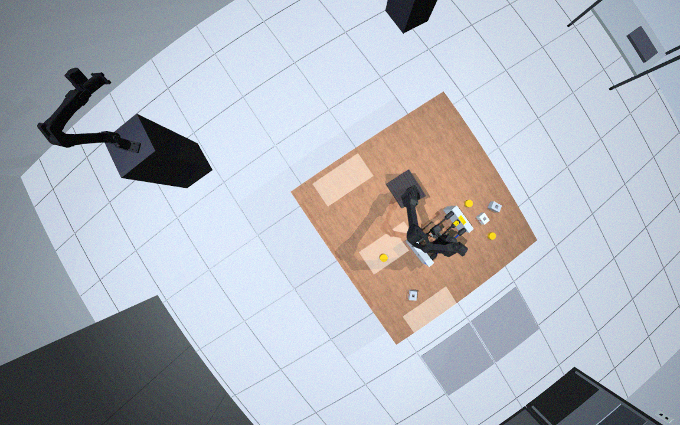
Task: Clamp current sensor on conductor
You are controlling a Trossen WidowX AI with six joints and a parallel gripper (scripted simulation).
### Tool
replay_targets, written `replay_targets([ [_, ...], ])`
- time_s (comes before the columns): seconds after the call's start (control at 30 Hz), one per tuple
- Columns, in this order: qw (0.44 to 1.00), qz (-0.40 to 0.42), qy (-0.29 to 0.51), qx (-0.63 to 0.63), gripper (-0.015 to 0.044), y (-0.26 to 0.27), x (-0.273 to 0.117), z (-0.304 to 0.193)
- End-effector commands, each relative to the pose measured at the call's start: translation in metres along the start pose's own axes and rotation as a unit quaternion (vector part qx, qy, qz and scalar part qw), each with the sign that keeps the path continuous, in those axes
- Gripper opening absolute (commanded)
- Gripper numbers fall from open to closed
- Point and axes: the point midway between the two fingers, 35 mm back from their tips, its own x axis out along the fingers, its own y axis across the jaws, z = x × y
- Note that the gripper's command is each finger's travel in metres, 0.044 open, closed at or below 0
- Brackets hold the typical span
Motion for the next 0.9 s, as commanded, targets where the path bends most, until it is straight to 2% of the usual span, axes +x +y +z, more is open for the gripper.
replay_targets([
  [0.0,1.0,0.001,0.0,0.0,0.0,0.0,-0.001,0.0],
  [0.87,1.0,0.009,-0.002,-0.003,0.0,0.0,-0.017,0.0],
])
